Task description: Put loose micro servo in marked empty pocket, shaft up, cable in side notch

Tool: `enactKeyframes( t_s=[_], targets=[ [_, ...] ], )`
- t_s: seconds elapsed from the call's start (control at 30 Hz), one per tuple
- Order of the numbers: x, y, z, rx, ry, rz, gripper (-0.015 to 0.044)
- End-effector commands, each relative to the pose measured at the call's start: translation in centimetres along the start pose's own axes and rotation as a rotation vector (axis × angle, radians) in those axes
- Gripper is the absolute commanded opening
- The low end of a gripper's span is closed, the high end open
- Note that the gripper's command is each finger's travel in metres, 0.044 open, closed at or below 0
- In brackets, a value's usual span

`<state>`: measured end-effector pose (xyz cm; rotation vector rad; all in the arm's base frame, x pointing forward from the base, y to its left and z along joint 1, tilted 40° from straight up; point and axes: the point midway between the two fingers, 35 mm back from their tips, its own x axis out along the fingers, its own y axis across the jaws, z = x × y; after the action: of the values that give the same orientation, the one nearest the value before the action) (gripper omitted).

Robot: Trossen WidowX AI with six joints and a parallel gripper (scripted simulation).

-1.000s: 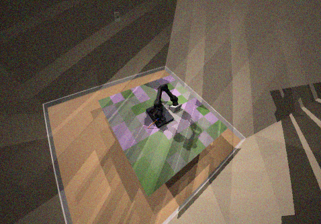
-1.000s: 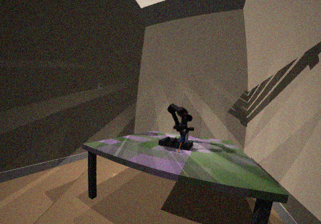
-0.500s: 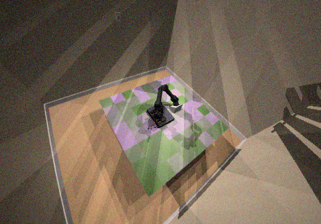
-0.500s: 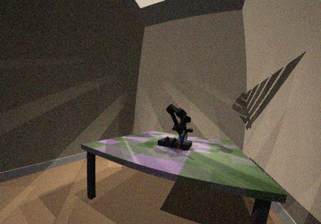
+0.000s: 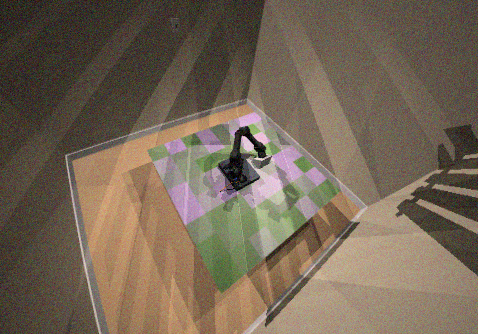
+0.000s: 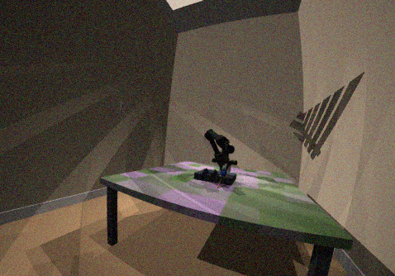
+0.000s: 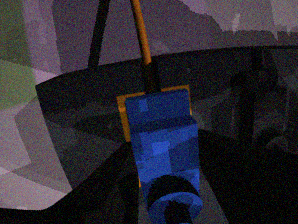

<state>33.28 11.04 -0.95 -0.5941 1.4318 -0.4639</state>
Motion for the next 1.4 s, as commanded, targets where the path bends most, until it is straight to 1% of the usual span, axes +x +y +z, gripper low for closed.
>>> enactKeyframes(
  t_s=[0.0,0.83,1.07,1.17,1.3,1.37],
  targets=[
    [0.4,0.0,0.0,-0.004,-0.004,-0.004,0.0],
    [2.5,0.0,0.0,-0.004,-0.004,-0.004,0.0],
    [2.3,0.0,0.0,-0.004,-0.004,-0.004,0.0184],
    [2.1,0.0,0.0,-0.004,-0.004,-0.004,0.0187],
    [-0.9,-0.1,-0.3,-0.004,-0.004,-0.003,0.0187],
    [-1.2,-0.3,-0.5,-0.004,-0.004,-0.003,0.0187]
  ],
)
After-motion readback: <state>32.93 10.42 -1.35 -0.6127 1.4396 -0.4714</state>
